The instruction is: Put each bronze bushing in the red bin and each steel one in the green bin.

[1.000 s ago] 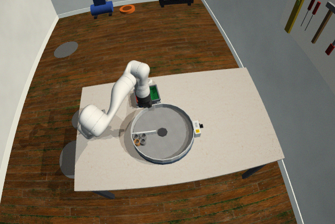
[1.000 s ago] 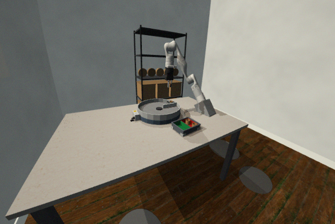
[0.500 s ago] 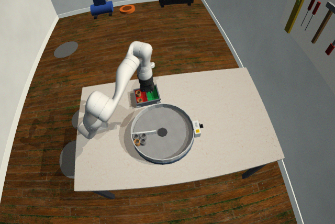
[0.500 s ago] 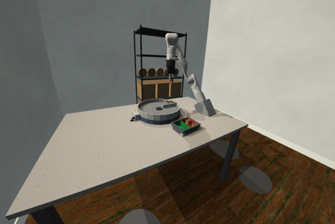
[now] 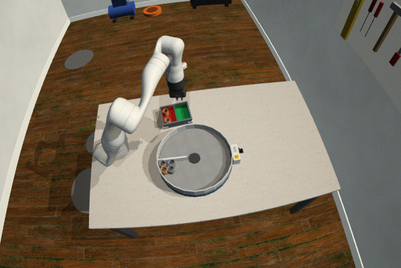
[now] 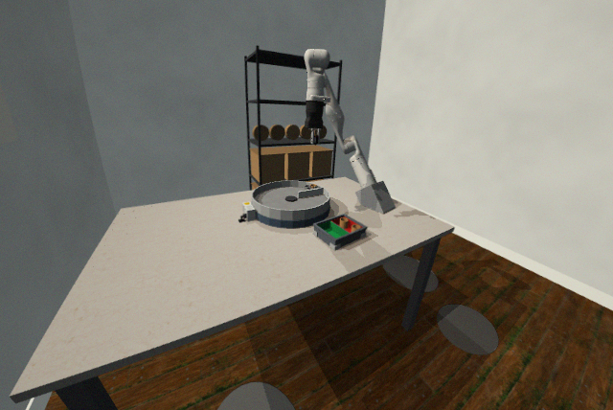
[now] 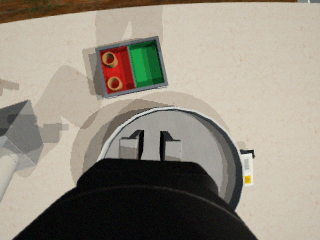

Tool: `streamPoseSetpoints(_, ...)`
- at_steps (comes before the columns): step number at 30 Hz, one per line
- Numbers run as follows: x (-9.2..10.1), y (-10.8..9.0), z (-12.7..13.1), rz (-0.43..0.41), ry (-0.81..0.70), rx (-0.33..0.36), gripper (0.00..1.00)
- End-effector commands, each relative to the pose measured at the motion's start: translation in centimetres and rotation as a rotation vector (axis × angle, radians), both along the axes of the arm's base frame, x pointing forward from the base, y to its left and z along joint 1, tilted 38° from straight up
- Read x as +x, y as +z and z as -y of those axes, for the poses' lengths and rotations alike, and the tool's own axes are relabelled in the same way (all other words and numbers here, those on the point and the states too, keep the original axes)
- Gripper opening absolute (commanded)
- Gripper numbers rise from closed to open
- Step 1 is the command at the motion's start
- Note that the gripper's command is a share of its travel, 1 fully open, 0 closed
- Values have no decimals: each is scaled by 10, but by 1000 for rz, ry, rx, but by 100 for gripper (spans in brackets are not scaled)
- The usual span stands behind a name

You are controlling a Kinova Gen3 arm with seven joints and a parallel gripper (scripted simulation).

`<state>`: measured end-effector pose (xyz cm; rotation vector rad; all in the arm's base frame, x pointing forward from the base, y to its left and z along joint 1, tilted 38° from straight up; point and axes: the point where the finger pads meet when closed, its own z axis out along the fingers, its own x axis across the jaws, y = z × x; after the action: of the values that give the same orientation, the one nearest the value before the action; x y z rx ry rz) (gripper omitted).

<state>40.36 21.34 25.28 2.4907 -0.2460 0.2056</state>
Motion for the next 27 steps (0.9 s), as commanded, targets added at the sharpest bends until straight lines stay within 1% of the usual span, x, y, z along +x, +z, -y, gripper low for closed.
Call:
streamPoseSetpoints(1,-1,0,-1,14,-19,2,45)
streamPoseSetpoints(5,-5,-1,-3,64,-101,4,45)
streamPoseSetpoints(15,-5,-1,-3,64,-101,4,45)
streamPoseSetpoints(16,-1,0,-4,70,-91,10,45)
streamPoseSetpoints(27,-1,0,-4,70,-91,10,45)
